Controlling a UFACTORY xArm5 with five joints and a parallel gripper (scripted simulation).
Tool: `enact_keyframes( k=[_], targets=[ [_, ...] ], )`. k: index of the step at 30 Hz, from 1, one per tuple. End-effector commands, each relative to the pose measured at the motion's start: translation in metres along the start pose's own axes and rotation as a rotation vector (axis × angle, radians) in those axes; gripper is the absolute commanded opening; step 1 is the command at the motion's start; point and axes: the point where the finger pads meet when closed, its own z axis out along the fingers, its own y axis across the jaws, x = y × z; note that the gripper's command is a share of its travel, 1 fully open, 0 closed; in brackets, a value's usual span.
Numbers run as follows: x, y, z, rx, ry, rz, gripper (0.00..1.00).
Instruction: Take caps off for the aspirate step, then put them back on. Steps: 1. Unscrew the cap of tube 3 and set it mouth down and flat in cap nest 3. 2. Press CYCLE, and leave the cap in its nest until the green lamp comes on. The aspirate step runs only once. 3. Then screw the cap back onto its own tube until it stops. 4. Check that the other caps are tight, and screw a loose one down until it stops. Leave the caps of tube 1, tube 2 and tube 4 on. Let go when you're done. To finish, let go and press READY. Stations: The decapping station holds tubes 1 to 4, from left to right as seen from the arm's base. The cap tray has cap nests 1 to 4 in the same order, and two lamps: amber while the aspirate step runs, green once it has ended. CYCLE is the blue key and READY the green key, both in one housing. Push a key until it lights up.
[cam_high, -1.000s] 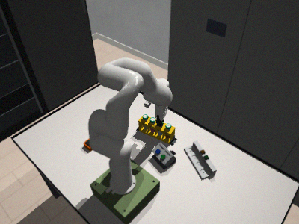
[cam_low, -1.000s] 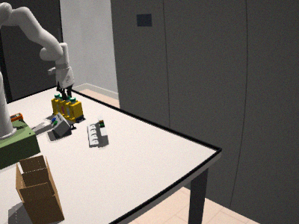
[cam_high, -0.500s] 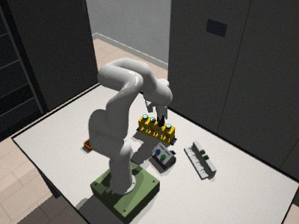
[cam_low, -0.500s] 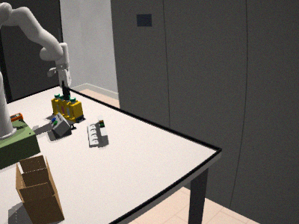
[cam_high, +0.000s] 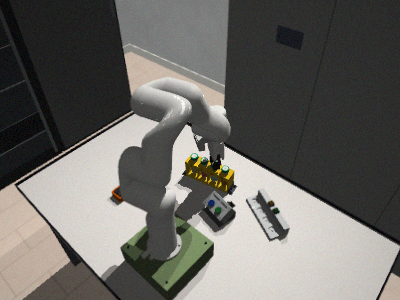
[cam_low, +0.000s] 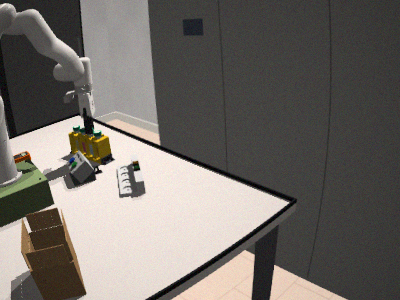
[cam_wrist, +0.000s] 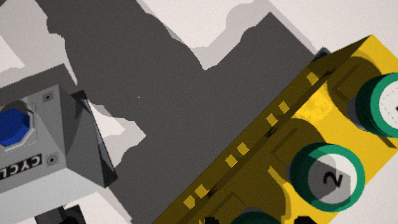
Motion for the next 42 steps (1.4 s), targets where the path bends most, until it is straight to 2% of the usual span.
enact_keyframes(
  k=[1,4,6,8,19,26,27,41,42],
  targets=[
    [-0.0009,0.0008,-0.0012,0.0,-0.005,0.084,0.46],
    [-0.0009,0.0008,-0.0012,-0.001,-0.005,0.306,0.46],
    [-0.0009,0.0008,-0.0012,-0.001,-0.005,0.306,0.46],
    [-0.0009,0.0008,-0.0012,-0.001,-0.005,0.483,0.46],
    [-0.0009,0.0008,-0.0012,-0.003,-0.005,1.047,0.46],
    [-0.0009,0.0008,-0.0012,-0.003,-0.005,1.047,0.46],
    [-0.0009,0.0008,-0.0012,-0.003,-0.005,1.047,0.0],
    [-0.0009,0.0008,-0.0012,-0.003,-0.005,1.047,0.0],
    [-0.0009,0.0008,-0.0012,-0.002,-0.005,0.997,0.0]
  ],
)
